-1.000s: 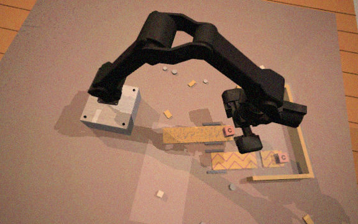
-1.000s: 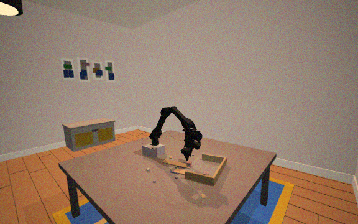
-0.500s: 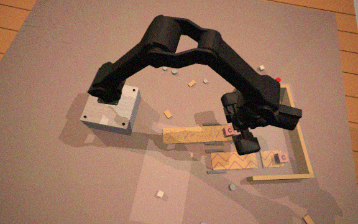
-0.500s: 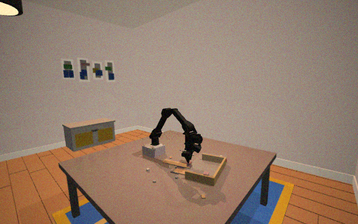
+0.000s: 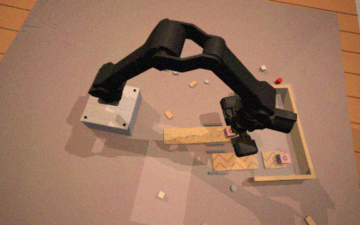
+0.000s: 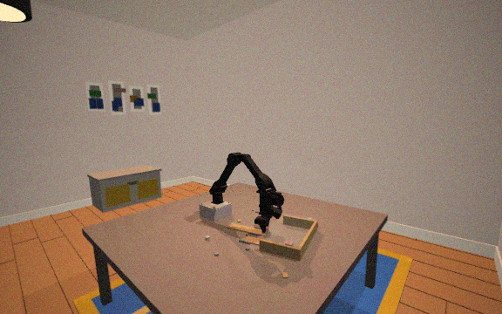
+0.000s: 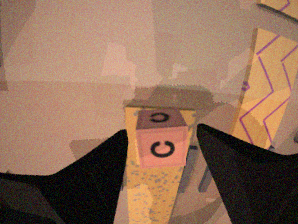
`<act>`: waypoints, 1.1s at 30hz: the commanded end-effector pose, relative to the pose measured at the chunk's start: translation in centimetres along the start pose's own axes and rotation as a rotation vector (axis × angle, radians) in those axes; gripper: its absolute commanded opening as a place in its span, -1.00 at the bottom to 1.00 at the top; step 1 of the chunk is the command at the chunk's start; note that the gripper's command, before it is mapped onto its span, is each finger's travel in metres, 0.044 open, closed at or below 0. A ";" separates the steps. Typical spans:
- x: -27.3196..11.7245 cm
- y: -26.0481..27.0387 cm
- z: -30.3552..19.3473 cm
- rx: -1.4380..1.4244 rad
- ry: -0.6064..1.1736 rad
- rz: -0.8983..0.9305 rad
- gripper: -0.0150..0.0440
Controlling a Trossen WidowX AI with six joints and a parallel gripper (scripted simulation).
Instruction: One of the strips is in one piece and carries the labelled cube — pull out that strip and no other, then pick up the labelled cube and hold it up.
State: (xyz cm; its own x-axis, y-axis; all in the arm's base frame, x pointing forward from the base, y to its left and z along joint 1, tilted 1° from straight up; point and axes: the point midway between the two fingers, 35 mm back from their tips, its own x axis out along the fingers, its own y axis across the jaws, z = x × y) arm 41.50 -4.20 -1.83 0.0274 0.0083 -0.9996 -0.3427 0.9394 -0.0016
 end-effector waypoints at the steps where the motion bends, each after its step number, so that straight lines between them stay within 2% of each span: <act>1: 0.8 0.1 -0.2 0.005 0.007 0.006 0.36; 6: 0.8 0.1 -0.2 0.005 0.007 0.006 0.36; 10: 0.5 0.1 -0.1 0.000 0.005 0.003 0.00; 17: 0.5 0.1 -0.1 0.000 0.005 0.003 -0.16; 21: 0.3 0.2 -0.3 0.000 0.006 0.003 -0.49; 33: -2.9 2.1 -4.3 0.004 0.010 0.007 -0.49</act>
State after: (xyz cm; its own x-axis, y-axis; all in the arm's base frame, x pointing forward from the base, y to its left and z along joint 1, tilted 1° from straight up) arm 37.91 -3.88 0.05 0.0152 0.0095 -0.9998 -0.3410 0.9400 0.0038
